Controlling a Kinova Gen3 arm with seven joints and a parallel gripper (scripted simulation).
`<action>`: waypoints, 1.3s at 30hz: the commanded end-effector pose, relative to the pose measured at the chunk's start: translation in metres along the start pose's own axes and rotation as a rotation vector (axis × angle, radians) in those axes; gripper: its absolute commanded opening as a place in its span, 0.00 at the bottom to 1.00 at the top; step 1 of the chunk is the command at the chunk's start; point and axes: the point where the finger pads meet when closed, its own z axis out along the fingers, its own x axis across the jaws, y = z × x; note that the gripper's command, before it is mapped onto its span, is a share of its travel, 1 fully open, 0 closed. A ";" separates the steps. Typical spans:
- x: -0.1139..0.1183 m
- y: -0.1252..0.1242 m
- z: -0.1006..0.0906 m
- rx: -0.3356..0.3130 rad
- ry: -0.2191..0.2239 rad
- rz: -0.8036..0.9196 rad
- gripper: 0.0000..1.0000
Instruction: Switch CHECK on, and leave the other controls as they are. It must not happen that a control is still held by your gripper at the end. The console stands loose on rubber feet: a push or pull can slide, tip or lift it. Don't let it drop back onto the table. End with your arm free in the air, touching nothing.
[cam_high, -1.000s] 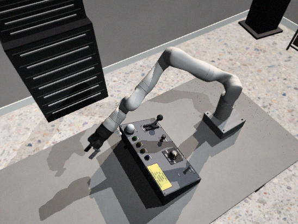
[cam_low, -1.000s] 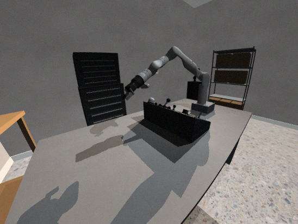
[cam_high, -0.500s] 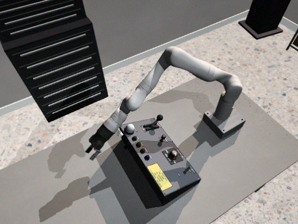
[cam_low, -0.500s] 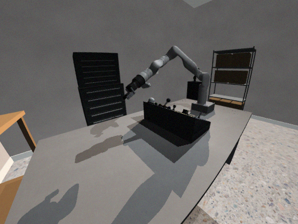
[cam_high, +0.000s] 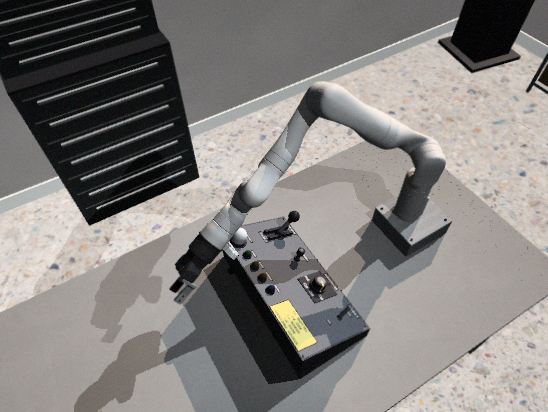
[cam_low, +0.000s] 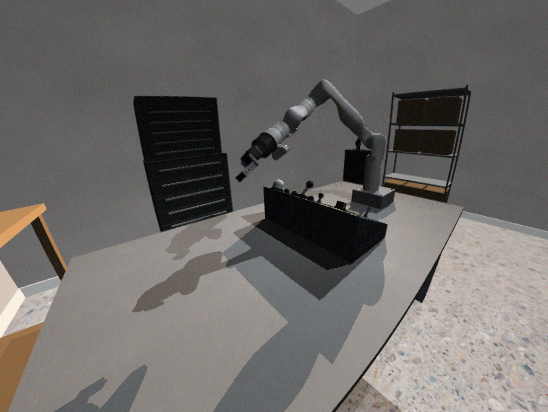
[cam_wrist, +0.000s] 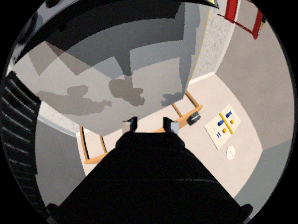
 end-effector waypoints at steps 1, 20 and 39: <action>0.031 -0.002 -0.008 -0.003 0.019 0.091 1.00; 0.137 -0.054 -0.059 0.067 0.011 0.734 1.00; 0.187 -0.165 -0.157 0.118 -0.259 1.550 1.00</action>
